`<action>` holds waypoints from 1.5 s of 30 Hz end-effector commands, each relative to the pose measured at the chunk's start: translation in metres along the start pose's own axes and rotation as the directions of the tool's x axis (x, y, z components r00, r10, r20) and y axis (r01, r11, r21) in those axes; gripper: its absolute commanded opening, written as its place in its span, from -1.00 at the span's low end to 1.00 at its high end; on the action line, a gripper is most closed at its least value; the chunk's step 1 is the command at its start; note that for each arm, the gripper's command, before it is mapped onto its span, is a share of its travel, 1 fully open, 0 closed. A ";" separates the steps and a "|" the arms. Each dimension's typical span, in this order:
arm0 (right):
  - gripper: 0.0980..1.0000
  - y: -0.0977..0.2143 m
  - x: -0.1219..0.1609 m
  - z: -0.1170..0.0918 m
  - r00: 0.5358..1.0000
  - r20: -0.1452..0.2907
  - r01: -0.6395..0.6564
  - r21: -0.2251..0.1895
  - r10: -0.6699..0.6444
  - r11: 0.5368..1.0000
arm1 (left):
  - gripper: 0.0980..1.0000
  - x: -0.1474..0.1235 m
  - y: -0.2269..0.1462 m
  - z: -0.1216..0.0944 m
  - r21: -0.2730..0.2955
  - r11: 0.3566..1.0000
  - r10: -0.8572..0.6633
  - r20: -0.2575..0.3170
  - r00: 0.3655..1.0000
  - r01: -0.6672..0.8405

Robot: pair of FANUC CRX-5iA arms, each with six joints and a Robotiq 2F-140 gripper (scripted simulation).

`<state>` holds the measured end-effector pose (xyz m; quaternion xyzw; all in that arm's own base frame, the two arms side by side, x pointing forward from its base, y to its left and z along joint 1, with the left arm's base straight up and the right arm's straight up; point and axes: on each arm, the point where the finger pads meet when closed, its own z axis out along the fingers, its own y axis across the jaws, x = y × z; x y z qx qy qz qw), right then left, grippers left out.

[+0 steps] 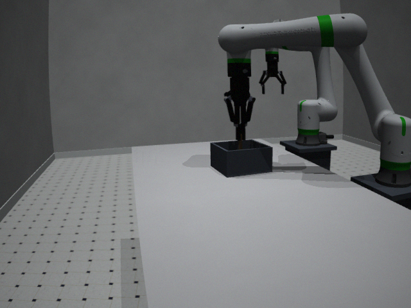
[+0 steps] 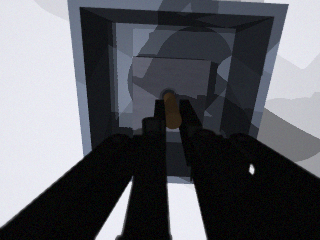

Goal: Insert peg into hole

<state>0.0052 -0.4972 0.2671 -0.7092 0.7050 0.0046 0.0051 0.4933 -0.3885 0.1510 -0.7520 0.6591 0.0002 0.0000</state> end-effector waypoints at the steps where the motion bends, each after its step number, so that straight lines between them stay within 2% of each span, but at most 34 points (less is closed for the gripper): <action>1: 1.00 0.002 0.003 -0.005 1.000 -0.014 0.000 -0.001 0.000 1.000 | -1.00 0.002 -0.003 -0.005 0.009 1.000 0.001 -0.011 1.000 0.000; 45: 1.00 0.002 0.003 -0.005 1.000 -0.014 0.000 -0.001 0.000 1.000 | -1.00 0.002 -0.003 0.010 0.009 1.000 0.000 -0.011 1.000 0.000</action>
